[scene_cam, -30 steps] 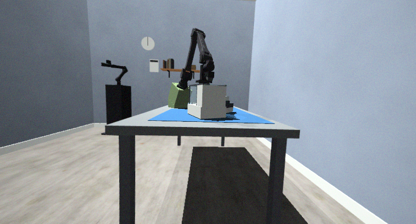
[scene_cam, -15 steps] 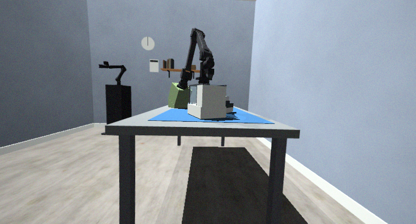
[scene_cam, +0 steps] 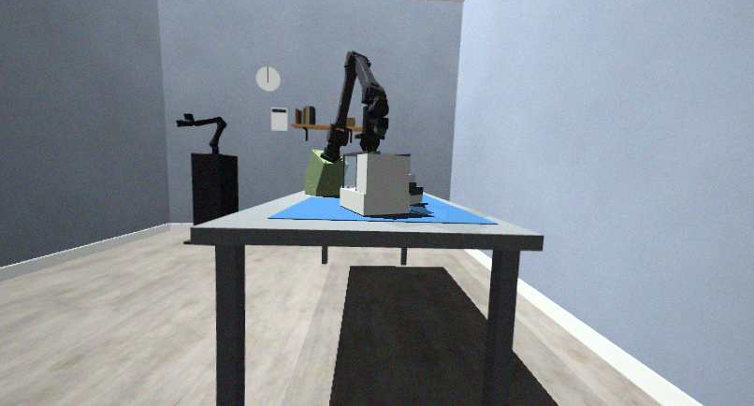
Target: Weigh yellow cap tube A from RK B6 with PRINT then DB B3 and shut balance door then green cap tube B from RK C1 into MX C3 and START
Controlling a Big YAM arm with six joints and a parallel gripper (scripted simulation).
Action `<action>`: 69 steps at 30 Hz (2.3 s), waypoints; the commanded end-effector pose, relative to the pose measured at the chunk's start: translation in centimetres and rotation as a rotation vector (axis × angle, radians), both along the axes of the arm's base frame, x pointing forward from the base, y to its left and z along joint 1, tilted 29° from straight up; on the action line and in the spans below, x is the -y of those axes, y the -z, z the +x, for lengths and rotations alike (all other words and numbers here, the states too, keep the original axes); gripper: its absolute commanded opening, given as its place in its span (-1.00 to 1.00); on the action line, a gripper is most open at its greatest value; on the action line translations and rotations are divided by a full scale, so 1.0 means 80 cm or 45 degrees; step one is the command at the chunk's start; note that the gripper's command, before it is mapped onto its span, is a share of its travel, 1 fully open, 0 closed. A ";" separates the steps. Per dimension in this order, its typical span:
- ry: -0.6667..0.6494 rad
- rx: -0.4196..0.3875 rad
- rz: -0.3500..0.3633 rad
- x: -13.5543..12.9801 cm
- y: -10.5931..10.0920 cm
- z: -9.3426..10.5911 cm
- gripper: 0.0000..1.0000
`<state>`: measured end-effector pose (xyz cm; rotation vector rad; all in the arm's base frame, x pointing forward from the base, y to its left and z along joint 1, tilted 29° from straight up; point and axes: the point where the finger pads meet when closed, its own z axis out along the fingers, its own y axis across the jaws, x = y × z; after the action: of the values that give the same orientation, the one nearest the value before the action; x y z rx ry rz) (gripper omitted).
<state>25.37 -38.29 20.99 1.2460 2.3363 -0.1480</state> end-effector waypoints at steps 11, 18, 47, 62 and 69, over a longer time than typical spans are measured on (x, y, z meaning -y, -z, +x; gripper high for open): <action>-0.001 0.033 -0.073 0.005 -0.066 -0.012 -0.82; -0.001 0.033 -0.074 0.000 -0.077 -0.017 -0.82; -0.001 0.014 -0.041 -0.013 -0.107 -0.034 -0.82; -0.003 0.016 -0.035 -0.026 -0.110 -0.036 -0.82; -0.069 0.071 -0.147 -0.033 -0.145 0.004 -0.82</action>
<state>23.67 -35.28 28.76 1.1881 2.3388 -0.1714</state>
